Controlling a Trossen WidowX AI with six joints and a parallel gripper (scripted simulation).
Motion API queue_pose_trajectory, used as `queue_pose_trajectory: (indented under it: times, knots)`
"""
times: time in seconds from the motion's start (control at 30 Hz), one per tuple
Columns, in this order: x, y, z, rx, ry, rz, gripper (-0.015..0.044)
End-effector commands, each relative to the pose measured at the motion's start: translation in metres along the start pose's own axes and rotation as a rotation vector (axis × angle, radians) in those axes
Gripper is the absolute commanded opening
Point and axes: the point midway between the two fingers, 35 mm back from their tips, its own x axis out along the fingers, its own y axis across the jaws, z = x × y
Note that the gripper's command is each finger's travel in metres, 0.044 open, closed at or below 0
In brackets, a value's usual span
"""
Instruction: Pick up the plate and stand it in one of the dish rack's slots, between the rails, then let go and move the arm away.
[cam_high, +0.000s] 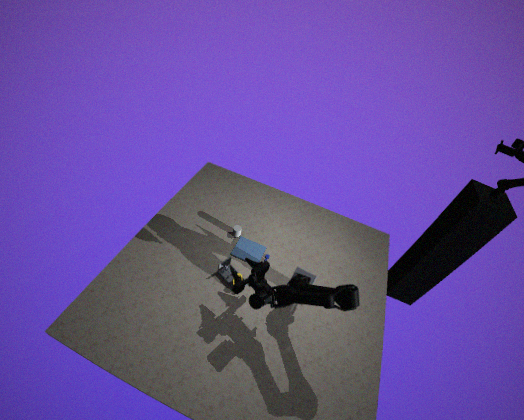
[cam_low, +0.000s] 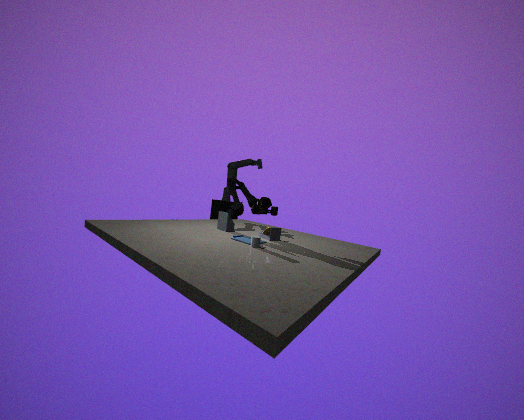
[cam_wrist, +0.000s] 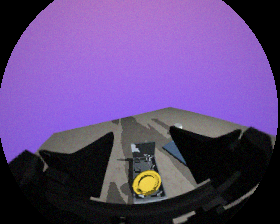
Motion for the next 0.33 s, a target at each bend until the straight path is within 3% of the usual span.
queue_pose_trajectory:
  times: [0.0, 0.3]
  knots:
    - [0.002, -0.003, 0.001, -0.052, 0.02, -0.019, 0.04]
    - [0.02, -0.02, -0.001, -0.303, 0.132, -0.153, 0.04]
